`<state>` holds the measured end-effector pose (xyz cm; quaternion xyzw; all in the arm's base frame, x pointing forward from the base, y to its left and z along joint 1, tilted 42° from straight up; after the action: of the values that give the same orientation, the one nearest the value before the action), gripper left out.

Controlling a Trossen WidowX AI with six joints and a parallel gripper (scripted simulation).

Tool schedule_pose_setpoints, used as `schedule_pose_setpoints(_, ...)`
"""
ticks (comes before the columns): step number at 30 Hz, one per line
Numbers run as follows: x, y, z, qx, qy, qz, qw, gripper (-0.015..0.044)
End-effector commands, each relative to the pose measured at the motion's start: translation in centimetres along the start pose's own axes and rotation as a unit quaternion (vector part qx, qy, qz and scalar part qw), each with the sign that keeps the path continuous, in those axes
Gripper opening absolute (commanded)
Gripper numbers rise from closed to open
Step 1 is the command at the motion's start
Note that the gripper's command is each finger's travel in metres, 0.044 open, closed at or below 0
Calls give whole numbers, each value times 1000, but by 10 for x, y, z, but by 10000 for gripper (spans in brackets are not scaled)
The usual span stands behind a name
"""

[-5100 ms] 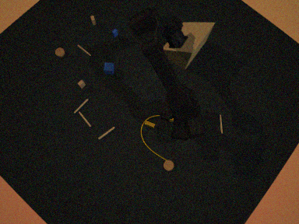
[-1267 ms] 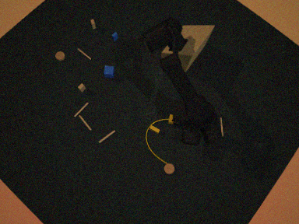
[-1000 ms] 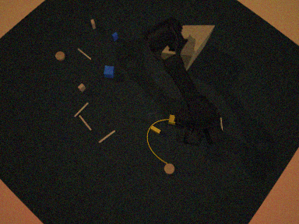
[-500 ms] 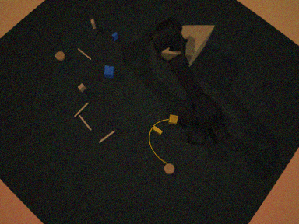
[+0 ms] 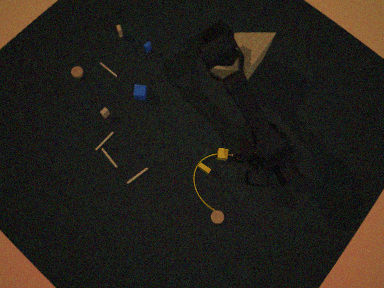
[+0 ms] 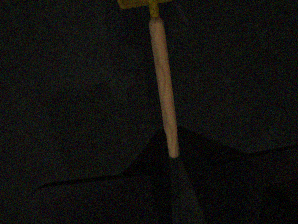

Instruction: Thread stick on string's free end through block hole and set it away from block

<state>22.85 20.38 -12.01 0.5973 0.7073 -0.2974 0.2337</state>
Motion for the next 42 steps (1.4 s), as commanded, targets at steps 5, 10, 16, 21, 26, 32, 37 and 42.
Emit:
schedule_pose_setpoints(5,10,-1,-1,0,2,-4,1000,0)
schedule_pose_setpoints(10,15,-3,-2,0,2,-9,1000,0)
schedule_pose_setpoints(16,20,-5,-2,-1,3,-14,1000,0)
schedule_pose_setpoints(21,25,-6,-3,-1,3,-19,1000,0)
schedule_pose_setpoints(26,28,-8,-3,-2,3,-24,1000,0)
schedule_pose_setpoints(32,33,-10,-1,-5,4,-23,1000,0)
schedule_pose_setpoints(37,40,-14,7,-10,5,-23,1000,0)
schedule_pose_setpoints(42,40,-14,7,-10,5,-23,1000,0)
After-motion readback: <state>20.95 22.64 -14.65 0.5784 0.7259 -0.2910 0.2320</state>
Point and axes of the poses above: the point midway between the two fingers, 35 mm back from their tips, its own z axis out along the fingers, its own y axis across the jaws, x = y × z, the point moved 9 cm from there along -z, back along the fingers, and after that the axes turned 12 degrees about z, right-handed, at the moved point
